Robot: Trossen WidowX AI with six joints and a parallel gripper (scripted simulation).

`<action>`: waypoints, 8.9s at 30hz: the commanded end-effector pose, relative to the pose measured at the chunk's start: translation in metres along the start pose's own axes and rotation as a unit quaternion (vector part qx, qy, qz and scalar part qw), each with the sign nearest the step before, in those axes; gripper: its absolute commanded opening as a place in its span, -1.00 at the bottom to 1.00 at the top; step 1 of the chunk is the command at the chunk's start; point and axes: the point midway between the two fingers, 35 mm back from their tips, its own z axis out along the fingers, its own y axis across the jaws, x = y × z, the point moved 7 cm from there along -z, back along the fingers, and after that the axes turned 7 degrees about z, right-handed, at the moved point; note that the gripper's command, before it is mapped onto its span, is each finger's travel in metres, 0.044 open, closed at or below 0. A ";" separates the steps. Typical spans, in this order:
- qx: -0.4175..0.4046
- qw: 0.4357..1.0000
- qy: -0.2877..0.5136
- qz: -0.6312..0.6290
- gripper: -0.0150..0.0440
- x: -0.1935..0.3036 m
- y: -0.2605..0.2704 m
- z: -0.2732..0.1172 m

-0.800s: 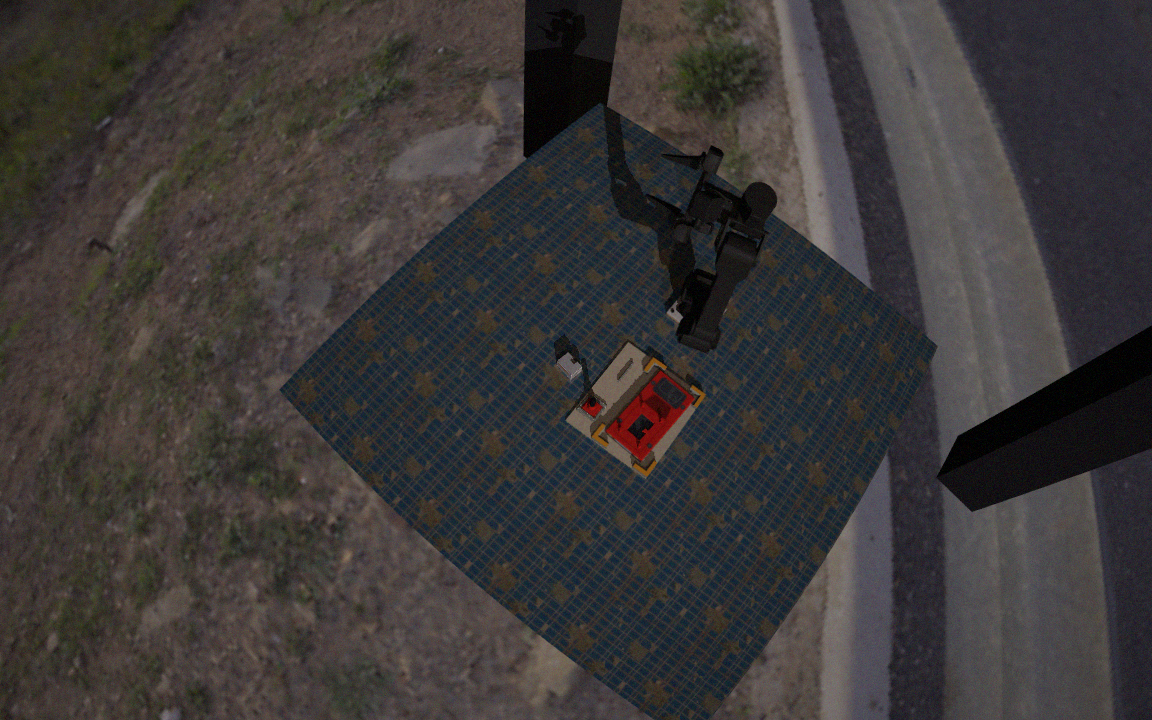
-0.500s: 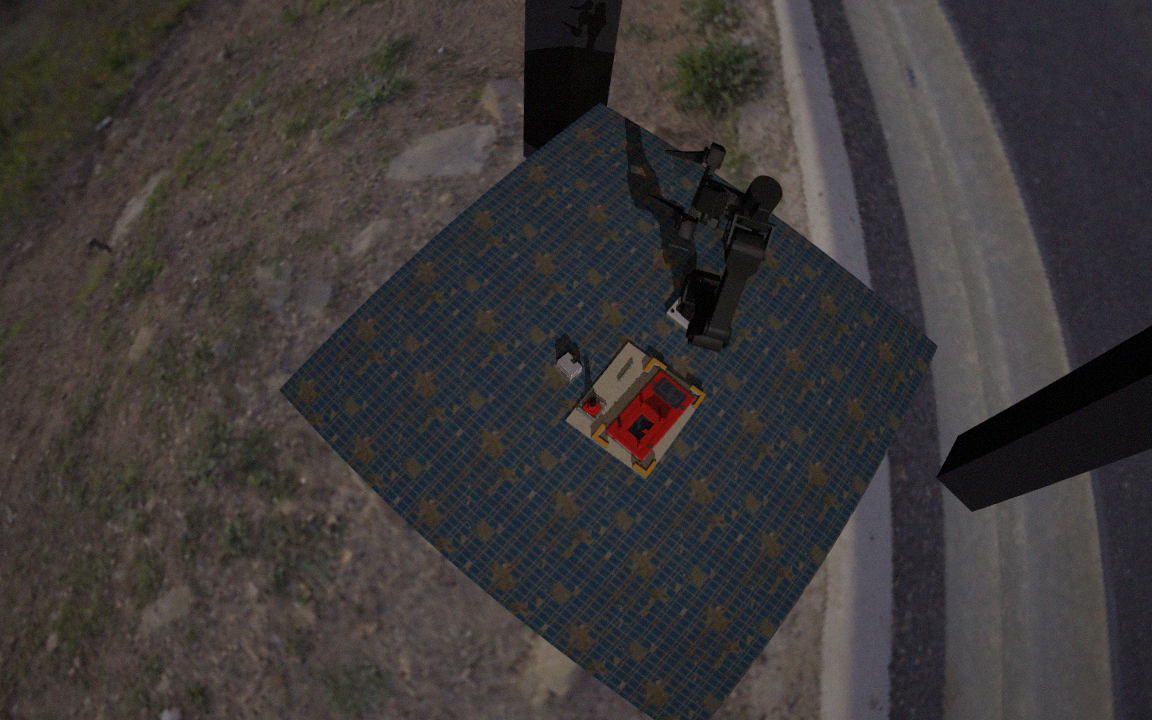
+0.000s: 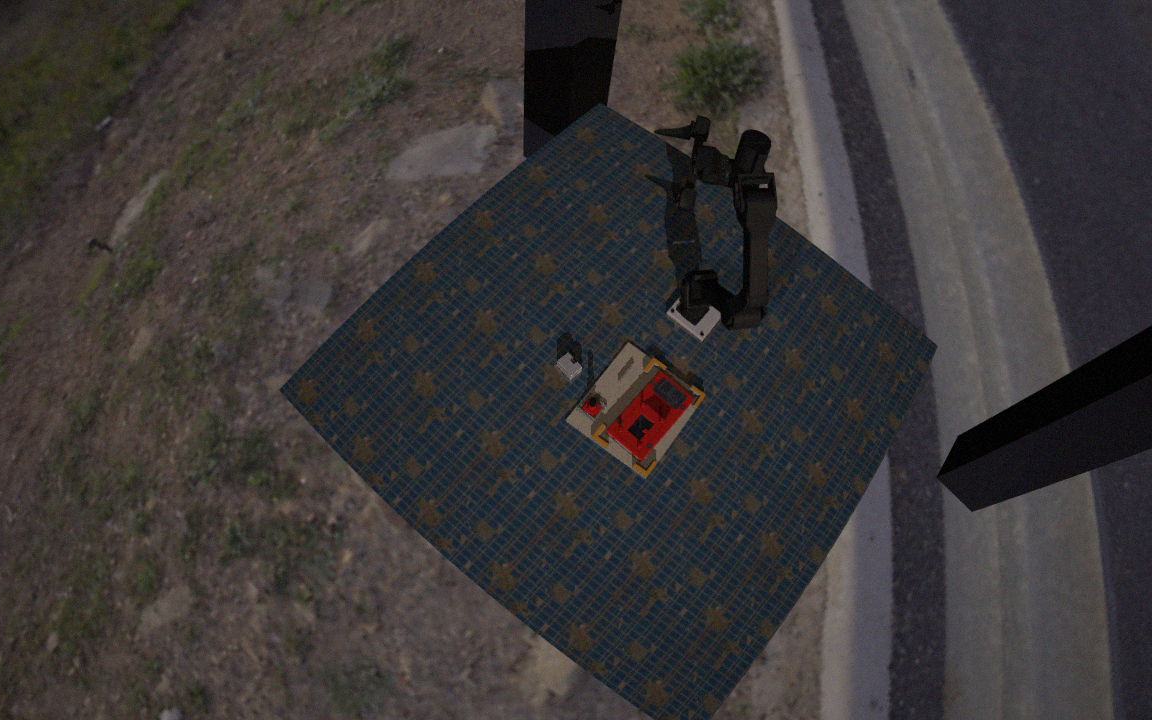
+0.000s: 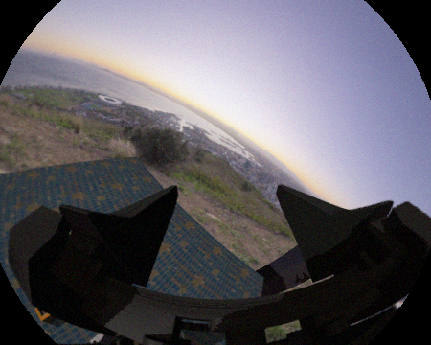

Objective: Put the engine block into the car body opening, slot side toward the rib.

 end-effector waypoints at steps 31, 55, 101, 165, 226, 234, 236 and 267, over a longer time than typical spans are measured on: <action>-0.273 0.919 0.227 0.172 1.00 0.092 0.057 0.169; -0.389 0.807 0.439 0.065 1.00 0.137 0.231 0.218; -0.418 0.716 0.542 -0.138 1.00 0.229 0.383 0.184; -0.418 0.716 0.542 -0.139 -0.49 0.163 0.348 0.189; -0.474 0.857 0.183 0.086 -0.49 0.224 0.299 0.143; -0.474 0.862 0.144 0.109 -0.49 0.249 0.306 0.142; -0.474 0.862 0.144 0.109 -0.49 0.253 0.308 0.143; -0.474 0.862 0.144 0.109 -0.49 0.289 0.325 0.145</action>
